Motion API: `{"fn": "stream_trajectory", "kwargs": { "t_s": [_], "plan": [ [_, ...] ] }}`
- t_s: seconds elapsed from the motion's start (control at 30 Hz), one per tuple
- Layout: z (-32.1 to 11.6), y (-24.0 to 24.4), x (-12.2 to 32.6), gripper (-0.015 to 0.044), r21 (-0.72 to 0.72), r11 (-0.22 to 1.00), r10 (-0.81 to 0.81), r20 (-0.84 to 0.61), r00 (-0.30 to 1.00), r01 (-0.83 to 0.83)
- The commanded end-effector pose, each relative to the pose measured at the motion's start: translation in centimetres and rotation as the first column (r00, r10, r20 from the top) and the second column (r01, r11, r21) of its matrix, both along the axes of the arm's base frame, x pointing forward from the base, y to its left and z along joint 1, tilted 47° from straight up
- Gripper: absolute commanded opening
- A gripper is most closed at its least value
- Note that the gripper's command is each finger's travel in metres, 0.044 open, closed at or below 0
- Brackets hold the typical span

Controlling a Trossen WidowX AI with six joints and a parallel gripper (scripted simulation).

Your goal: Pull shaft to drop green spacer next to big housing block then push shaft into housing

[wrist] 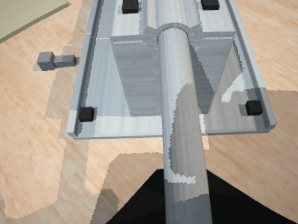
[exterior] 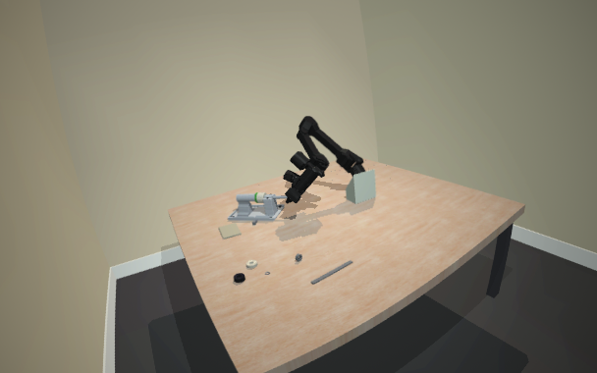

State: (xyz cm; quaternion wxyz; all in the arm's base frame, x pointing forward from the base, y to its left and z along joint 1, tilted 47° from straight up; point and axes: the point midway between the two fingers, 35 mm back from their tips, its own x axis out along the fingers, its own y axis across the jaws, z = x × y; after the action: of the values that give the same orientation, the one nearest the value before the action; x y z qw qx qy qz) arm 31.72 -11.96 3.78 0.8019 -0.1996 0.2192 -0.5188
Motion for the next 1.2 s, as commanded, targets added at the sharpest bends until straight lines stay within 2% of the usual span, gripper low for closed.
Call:
{"fn": "stream_trajectory", "kwargs": {
  "t_s": [0.0,1.17],
  "plan": [
    [-0.02,0.09,-0.08,0.0000,0.000,1.000,-0.002,0.005,1.000,0.002],
    [-0.17,0.27,-0.28,0.0000,0.000,1.000,-0.002,0.004,1.000,0.002]
  ]
}}
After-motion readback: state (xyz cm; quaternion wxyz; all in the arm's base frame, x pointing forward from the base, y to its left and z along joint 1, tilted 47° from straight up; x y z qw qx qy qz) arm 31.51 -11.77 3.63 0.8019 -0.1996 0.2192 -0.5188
